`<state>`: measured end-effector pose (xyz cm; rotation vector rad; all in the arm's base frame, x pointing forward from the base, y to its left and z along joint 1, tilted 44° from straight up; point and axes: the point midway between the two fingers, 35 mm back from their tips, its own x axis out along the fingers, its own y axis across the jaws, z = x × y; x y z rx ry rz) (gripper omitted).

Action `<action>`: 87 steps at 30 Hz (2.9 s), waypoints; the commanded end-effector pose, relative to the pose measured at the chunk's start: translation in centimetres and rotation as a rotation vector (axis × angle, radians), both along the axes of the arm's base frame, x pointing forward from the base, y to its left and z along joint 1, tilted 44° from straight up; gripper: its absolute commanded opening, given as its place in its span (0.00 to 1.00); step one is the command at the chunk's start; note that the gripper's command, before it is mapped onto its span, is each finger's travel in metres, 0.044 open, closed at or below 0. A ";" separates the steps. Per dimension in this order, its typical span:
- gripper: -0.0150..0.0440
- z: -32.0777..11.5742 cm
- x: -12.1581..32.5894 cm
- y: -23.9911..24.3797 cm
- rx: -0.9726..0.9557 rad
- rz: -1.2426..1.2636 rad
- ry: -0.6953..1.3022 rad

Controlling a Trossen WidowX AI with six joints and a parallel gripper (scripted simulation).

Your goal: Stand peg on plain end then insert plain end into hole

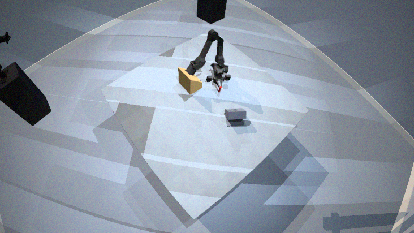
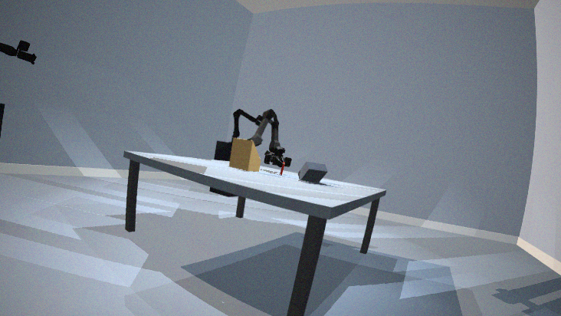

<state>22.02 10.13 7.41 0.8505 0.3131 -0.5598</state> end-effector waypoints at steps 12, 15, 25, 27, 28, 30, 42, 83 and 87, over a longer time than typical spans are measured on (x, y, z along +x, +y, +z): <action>0.34 -0.2 0.0 0.3 -0.001 0.004 0.002; 0.34 -0.2 0.0 0.4 0.001 0.005 0.001; 0.34 -0.1 -0.2 0.5 0.001 0.007 -0.001; 0.34 -0.1 -0.2 0.6 0.001 0.006 -0.001; 0.34 -0.1 -0.2 0.6 0.002 0.006 -0.001; 0.34 -0.1 -0.3 0.6 0.002 0.006 -0.002; 0.34 0.0 -0.5 0.9 0.004 -0.002 -0.010; 0.34 0.2 -1.1 1.5 0.001 -0.029 -0.039; 0.34 0.3 -1.1 1.5 0.000 -0.032 -0.041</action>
